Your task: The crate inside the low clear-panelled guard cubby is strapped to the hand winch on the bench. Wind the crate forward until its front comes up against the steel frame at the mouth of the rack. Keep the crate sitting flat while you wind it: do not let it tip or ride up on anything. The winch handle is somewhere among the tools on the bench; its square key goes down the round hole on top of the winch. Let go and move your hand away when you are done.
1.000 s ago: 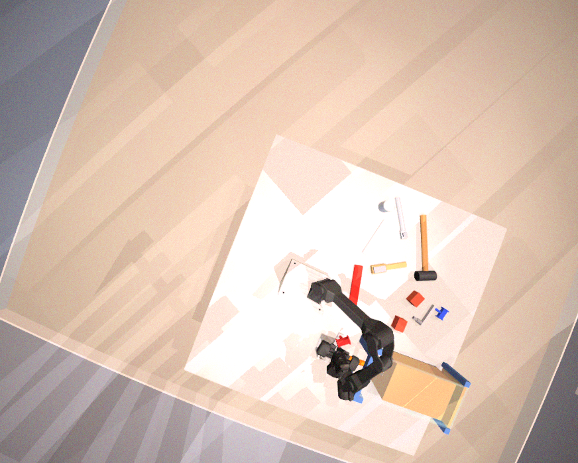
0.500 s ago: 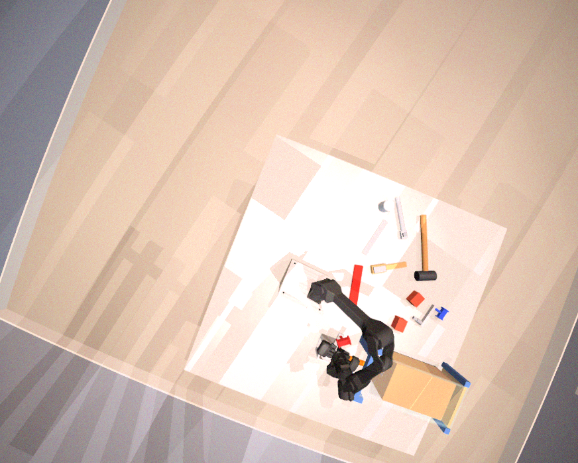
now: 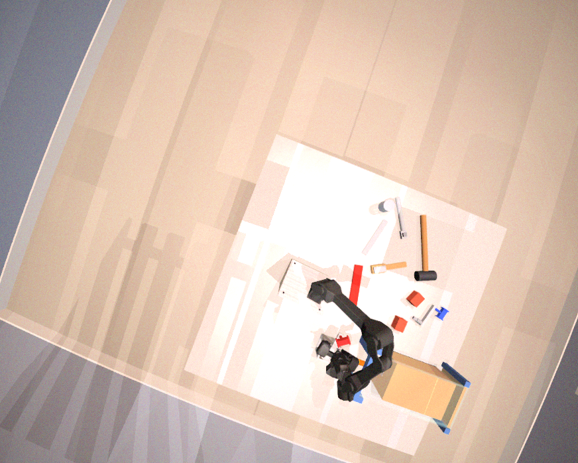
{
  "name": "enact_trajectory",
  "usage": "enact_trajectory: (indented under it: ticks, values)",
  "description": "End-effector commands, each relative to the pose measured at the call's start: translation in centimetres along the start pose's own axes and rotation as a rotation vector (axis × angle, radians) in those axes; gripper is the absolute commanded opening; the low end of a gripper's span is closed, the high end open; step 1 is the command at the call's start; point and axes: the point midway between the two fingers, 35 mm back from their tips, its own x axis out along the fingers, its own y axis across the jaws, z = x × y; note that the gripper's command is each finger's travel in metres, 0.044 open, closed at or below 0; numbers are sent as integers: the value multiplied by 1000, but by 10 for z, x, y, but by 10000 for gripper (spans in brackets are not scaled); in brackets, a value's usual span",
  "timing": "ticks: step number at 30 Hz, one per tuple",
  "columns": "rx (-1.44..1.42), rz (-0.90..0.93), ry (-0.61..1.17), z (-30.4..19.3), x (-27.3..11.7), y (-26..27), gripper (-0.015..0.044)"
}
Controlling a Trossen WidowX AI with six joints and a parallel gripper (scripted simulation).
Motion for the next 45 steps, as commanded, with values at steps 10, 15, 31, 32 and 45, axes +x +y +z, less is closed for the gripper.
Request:
enact_trajectory:
  ticks: [10,15,31,32,45]
  values:
    - [5,41,-60,-6,-130,-7,440]
    - [5,41,-60,-6,-130,-7,440]
    - [5,61,-75,-4,-132,-3,46]
    - [5,61,-75,-4,-132,-3,20]
    - [5,47,-65,-5,-131,-4,0]
